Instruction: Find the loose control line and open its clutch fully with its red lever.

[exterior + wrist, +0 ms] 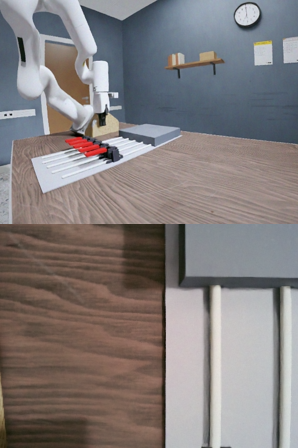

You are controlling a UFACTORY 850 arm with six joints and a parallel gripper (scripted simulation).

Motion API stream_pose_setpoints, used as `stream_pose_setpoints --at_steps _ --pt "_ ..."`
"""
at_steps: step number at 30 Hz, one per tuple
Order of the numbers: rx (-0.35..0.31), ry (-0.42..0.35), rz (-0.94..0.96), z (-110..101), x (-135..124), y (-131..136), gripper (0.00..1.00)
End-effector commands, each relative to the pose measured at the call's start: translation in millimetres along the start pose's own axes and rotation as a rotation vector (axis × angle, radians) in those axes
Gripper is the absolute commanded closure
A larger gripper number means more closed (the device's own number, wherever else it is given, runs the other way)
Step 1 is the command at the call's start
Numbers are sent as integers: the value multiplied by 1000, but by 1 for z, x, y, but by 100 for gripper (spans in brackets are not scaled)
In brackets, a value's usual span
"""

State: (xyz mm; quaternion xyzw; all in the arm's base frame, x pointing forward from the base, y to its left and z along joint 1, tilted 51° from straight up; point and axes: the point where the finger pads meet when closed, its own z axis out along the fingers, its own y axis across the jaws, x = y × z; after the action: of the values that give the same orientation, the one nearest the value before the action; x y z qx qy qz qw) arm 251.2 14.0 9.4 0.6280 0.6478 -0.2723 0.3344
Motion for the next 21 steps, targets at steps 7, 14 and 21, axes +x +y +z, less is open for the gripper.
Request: stream_pose_setpoints --at_steps 7,14,21 --pt "-1 1 0 0 0 0 100" --pt "-1 1 1 8 0 0 100" --pt "-1 1 1 24 0 0 100"
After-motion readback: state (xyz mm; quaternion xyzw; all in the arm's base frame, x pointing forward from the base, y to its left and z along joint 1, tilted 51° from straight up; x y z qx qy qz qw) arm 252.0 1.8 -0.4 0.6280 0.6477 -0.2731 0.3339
